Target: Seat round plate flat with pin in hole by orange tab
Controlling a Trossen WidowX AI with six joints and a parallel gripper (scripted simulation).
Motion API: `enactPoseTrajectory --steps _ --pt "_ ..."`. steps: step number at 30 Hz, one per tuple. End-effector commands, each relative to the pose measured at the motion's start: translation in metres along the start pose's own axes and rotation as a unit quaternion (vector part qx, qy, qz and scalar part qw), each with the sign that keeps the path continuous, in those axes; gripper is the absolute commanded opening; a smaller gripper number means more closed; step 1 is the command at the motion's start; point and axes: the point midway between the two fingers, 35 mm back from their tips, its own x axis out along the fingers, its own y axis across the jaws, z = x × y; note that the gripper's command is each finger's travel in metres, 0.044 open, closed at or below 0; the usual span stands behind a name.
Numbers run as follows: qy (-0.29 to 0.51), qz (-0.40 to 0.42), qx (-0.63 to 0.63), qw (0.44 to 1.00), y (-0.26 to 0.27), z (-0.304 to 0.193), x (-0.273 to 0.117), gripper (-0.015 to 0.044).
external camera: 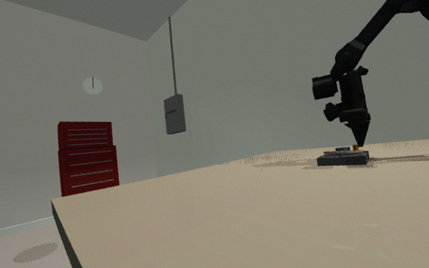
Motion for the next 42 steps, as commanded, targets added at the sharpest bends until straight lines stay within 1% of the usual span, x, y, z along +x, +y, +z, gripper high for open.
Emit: enactPoseTrajectory --steps 1,17,42 --pt "0.000 0.000 0.000 1.000 0.006 0.004 0.001 0.0000" --pt "-0.001 0.001 0.000 1.000 0.024 0.017 -0.002 0.0000" --pt "-0.001 0.001 0.000 1.000 0.033 0.035 -0.003 0.0000"
